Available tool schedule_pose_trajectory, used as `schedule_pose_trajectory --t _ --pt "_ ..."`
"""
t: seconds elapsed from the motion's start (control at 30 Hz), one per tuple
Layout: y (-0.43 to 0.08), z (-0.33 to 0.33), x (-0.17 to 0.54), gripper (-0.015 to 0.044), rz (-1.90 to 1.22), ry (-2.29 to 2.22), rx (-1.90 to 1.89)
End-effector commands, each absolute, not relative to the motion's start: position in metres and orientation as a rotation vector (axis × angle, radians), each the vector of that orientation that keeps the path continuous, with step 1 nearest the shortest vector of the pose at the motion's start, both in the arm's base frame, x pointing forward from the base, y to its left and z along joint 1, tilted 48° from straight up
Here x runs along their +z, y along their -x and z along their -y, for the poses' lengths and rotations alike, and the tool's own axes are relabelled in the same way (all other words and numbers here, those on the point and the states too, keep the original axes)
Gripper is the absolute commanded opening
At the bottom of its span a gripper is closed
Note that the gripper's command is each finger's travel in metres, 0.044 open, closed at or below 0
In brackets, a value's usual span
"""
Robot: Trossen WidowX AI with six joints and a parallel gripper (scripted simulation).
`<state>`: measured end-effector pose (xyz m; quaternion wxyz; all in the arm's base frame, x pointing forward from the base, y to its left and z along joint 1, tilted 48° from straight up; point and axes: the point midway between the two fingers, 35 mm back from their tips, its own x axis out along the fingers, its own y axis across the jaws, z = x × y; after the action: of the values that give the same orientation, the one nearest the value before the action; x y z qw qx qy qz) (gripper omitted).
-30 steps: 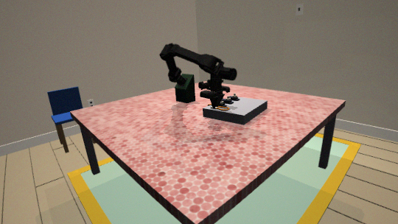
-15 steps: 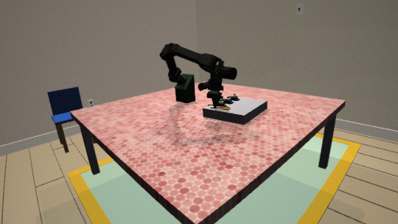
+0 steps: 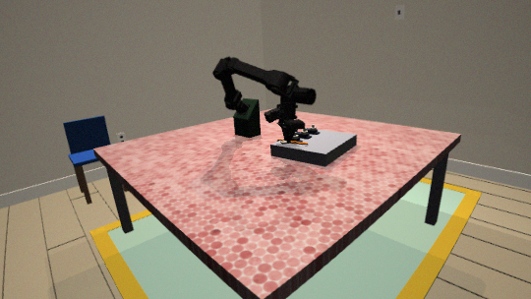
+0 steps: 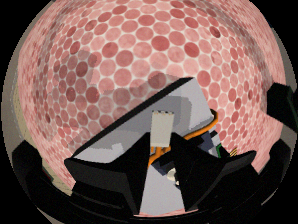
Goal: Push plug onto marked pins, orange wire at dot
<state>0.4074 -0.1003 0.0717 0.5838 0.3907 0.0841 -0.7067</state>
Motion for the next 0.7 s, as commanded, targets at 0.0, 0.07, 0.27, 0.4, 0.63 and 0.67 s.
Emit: schedule_pose_trajectory --t 0.0,0.07,0.27,0.4,0.63,0.67 --pt "-0.4075 0.0990 0.0733 0.0000 -0.290 -0.826 -1.618" --pt "-0.4075 0.0985 0.0737 0.0000 -0.344 -0.774 -1.599" --pt "-0.4075 0.0970 0.0750 0.0000 -0.503 -0.615 -1.532" --pt "-0.4074 0.0961 0.0759 0.0000 -0.604 -0.508 -1.482" --pt "-0.4074 0.0944 0.0775 0.0000 -0.772 -0.320 -1.383" --pt "-0.4074 0.0941 0.0777 0.0000 -0.795 -0.293 -1.368"
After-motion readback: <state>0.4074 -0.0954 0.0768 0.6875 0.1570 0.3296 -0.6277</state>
